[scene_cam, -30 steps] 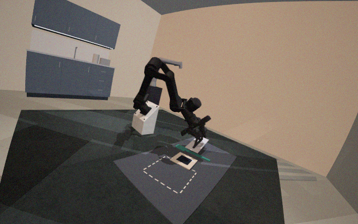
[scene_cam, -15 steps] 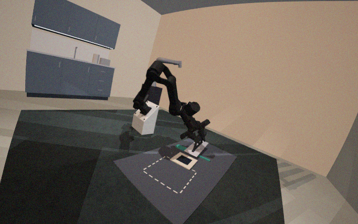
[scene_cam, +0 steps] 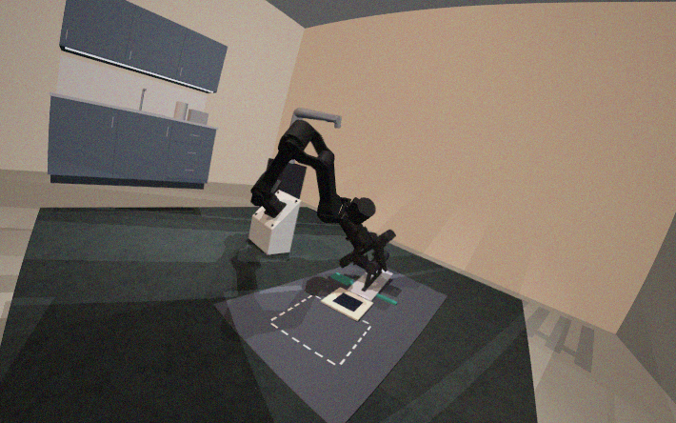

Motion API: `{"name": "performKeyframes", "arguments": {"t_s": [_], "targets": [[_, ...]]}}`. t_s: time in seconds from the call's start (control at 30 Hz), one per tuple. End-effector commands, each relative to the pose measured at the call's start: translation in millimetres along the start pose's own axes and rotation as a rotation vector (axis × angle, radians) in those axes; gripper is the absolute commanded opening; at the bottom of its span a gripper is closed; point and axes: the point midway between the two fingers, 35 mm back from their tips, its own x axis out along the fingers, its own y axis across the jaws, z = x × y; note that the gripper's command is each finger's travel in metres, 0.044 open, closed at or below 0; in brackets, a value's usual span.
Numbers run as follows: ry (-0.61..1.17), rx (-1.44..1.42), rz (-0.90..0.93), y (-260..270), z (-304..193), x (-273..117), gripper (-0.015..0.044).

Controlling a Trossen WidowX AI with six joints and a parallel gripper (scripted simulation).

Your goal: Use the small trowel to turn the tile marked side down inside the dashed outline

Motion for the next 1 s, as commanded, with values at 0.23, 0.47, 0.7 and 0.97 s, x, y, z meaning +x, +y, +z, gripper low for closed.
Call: {"name": "performKeyframes", "arguments": {"t_s": [0.23, 0.47, 0.7, 0.97], "targets": [[-0.002, 0.003, 0.000, -1, -18, 0, 0.0000], [-0.002, 0.002, 0.000, -2, -29, 0, 0.0000], [-0.001, 0.002, 0.000, -2, -41, -1, 0.0000], [0.000, 0.001, 0.000, -2, -49, -2, 0.0000]]}}
